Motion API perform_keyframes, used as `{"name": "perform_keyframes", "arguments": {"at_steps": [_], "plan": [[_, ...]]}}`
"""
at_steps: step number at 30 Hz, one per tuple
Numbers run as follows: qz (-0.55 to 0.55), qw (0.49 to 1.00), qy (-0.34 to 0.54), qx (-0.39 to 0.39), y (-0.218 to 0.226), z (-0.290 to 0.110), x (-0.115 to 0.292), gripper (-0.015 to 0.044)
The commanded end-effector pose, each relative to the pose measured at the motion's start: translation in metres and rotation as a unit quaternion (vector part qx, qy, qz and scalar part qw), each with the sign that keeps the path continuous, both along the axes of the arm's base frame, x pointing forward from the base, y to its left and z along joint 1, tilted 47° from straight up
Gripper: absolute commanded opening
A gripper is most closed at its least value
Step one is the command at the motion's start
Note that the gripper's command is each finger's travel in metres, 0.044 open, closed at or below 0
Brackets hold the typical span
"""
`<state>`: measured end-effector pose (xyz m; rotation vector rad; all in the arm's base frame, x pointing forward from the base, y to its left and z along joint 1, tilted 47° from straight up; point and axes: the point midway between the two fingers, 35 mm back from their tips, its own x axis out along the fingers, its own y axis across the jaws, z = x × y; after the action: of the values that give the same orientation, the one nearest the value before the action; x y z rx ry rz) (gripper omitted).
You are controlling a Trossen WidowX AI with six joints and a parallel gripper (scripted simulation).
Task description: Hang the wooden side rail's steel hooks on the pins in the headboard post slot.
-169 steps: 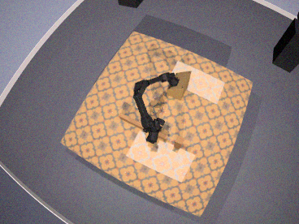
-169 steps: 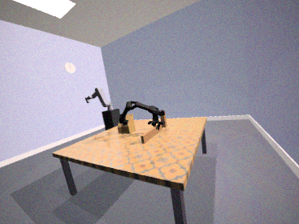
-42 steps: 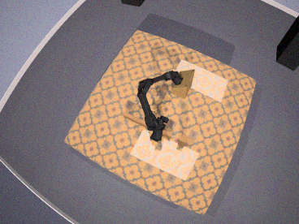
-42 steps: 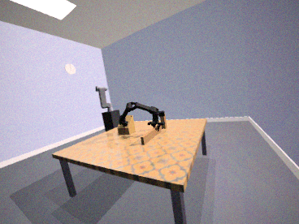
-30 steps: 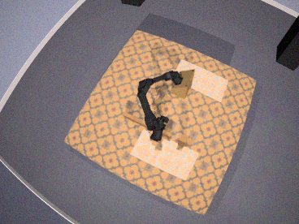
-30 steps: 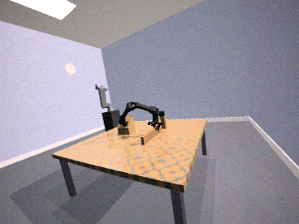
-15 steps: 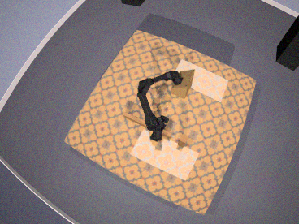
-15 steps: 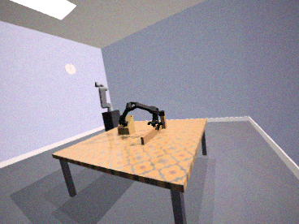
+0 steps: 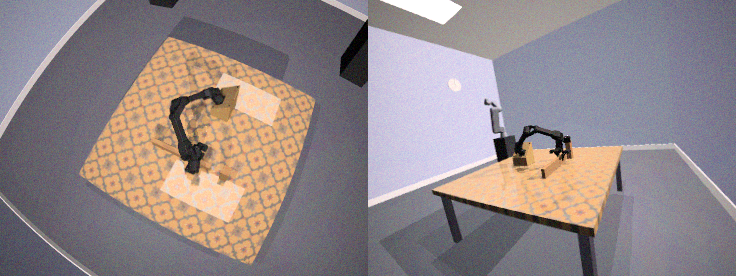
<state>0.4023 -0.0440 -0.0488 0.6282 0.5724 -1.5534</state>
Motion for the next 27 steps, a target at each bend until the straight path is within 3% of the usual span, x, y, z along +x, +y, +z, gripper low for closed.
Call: {"name": "perform_keyframes", "arguments": {"at_steps": [1, 27], "plan": [[0.008, 1.000, -0.009, 0.000, 0.0086, 0.0057, 0.0046, 0.0000], [0.008, 1.000, -0.009, 0.000, 0.0113, 0.0082, 0.0047, 0.0000]]}}
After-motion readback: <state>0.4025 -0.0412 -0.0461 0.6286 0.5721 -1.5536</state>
